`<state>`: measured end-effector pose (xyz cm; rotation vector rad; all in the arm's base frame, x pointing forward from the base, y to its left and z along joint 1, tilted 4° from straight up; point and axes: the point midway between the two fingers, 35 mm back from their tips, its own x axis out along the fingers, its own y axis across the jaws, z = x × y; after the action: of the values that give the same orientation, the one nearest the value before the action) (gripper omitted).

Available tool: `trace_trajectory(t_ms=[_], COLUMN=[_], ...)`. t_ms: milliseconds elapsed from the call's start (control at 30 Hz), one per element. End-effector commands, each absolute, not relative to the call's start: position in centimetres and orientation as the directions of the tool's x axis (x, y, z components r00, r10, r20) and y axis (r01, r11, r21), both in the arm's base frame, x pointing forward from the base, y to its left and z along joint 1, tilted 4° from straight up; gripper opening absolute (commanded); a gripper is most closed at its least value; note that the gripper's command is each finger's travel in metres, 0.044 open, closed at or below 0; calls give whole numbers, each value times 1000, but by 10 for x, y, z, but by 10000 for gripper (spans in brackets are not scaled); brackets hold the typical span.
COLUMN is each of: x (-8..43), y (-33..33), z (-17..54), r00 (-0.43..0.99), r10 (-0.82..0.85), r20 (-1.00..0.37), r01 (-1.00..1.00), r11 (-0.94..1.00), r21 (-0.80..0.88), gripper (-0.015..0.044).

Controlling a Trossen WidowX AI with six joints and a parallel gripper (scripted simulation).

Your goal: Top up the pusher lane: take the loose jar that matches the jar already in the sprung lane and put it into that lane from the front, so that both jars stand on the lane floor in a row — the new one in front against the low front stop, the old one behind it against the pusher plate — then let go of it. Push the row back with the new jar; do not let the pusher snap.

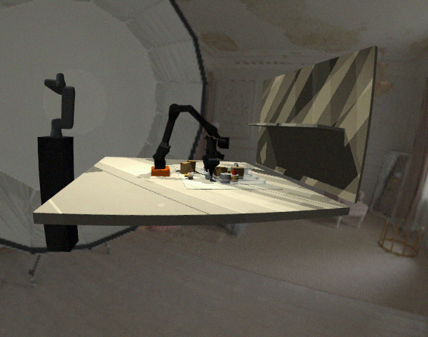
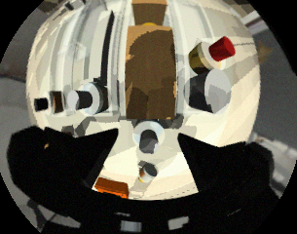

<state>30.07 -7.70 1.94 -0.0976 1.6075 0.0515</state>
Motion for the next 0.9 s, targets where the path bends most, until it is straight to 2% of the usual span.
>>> trace_trajectory(t_ms=[0,33,333,533,733,867], x=[300,300,300,300,297,299], y=[-77,-77,-77,-77,-79,-78], z=[13,13,13,13,29,53], r00=[-40,-40,-40,-40,-33,-35], r10=[-27,-27,-27,-27,-13,-16], r20=[-999,-999,-999,-999,-999,-999], r01=[-99,-99,-99,-99,-96,-96], r11=[995,995,995,995,995,995], r21=[-23,-23,-23,-23,-10,-13], gripper=[440,440,204,164,6,0])
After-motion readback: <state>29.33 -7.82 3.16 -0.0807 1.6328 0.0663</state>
